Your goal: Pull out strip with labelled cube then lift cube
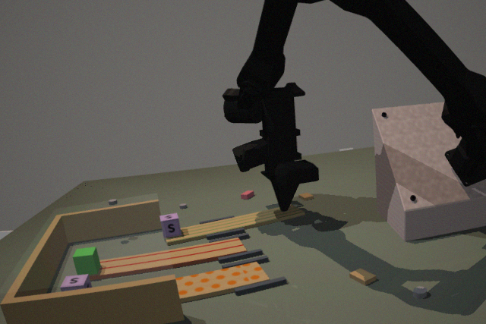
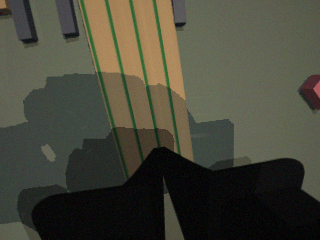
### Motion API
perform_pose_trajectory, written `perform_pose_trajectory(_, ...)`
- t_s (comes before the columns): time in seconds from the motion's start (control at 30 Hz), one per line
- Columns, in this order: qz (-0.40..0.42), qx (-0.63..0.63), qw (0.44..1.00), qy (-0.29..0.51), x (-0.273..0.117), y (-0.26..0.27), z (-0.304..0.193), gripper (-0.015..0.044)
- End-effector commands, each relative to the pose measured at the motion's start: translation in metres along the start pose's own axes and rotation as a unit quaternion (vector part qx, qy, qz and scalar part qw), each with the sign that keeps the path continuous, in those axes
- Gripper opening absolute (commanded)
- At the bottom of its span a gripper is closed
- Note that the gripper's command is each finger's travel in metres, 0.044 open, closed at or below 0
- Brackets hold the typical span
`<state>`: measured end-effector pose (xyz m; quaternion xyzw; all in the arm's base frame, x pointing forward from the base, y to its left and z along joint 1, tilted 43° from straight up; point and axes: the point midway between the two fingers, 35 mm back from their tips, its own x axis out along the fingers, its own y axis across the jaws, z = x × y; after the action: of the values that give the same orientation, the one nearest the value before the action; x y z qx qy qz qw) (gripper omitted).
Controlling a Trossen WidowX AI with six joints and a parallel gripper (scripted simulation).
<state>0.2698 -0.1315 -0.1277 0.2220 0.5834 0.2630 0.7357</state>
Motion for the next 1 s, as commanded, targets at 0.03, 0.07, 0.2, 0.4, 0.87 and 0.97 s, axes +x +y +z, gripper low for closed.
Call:
perform_pose_trajectory(0.03, 0.006, 0.005, 1.0, 0.017, 0.006, 0.005, -0.017, 0.0)
perform_pose_trajectory(0.07, 0.006, 0.005, 1.0, 0.017, 0.006, 0.005, -0.019, 0.0)
perform_pose_trajectory(0.2, 0.006, 0.005, 1.0, 0.017, 0.006, 0.004, -0.025, 0.0)
perform_pose_trajectory(0.4, 0.006, 0.005, 1.0, 0.017, 0.006, 0.004, -0.034, 0.0)
perform_pose_trajectory(0.87, 0.006, 0.005, 1.0, 0.017, 0.005, 0.004, -0.041, 0.0)
perform_pose_trajectory(0.97, 0.006, 0.005, 1.0, 0.017, 0.005, 0.004, -0.041, 0.0)
